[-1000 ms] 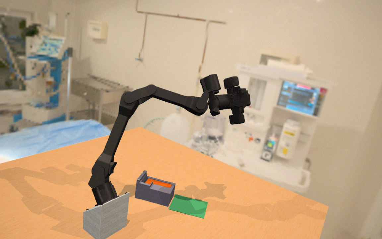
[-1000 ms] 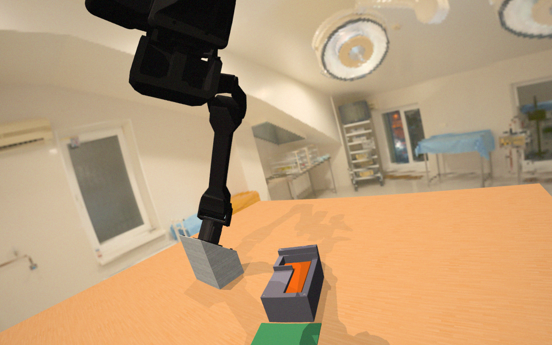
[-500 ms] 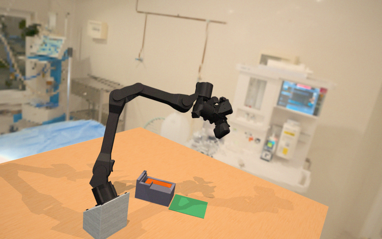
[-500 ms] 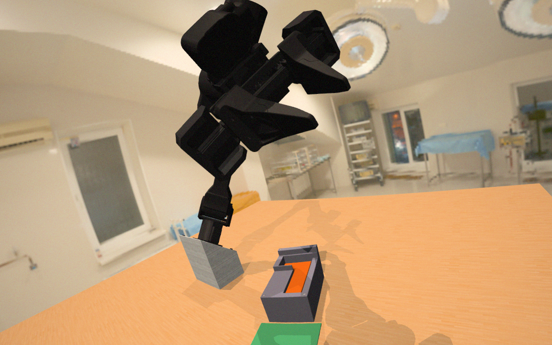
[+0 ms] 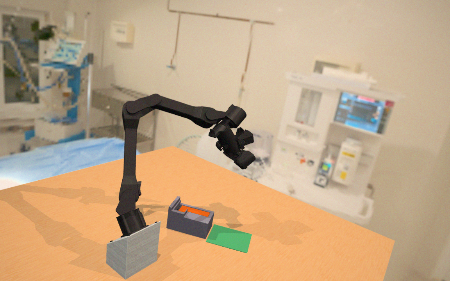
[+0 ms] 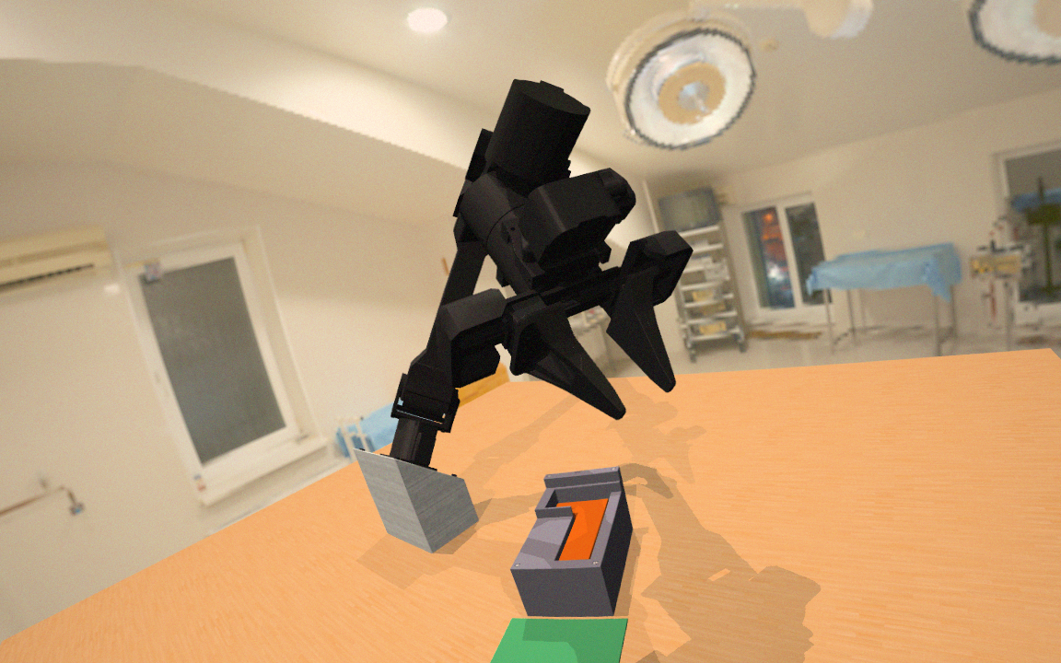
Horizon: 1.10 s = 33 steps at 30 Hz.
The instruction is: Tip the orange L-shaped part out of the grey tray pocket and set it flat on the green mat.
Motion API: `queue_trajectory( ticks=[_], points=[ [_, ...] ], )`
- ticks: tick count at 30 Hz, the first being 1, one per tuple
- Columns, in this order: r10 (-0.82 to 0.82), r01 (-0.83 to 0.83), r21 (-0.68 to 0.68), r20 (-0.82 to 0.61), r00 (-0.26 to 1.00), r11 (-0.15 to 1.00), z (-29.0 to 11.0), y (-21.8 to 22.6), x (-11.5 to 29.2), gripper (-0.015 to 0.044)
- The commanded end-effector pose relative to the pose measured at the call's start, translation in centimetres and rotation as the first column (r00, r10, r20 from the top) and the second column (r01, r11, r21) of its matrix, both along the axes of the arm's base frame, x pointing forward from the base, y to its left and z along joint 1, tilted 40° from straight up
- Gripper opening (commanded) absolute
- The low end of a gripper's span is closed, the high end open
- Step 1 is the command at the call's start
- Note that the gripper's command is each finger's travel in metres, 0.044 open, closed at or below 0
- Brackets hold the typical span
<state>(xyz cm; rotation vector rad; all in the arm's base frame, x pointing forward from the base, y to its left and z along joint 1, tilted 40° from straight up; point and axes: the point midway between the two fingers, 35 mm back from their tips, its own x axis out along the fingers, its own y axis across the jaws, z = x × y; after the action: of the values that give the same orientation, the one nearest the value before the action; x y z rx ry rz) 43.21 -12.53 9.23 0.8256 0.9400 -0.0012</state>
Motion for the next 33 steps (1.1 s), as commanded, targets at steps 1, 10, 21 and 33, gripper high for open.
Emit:
queue_trajectory(
  ticks=[1, 10, 21, 33],
  points=[
    [0.330, -0.334, -0.059, -0.077, 0.941, 0.941, -0.5, 5.7, -5.2, 0.0180],
    [0.682, -0.690, -0.056, -0.115, 0.722, 0.721, 0.0, 11.4, -12.2, 0.0180],
    [0.878, -0.881, -0.025, -0.081, 0.472, 0.472, 1.2, 14.9, -18.0, 0.0180],
    [0.877, -0.881, -0.027, -0.082, 0.473, 0.472, -1.4, 17.1, -17.8, 0.0180]
  ],
)
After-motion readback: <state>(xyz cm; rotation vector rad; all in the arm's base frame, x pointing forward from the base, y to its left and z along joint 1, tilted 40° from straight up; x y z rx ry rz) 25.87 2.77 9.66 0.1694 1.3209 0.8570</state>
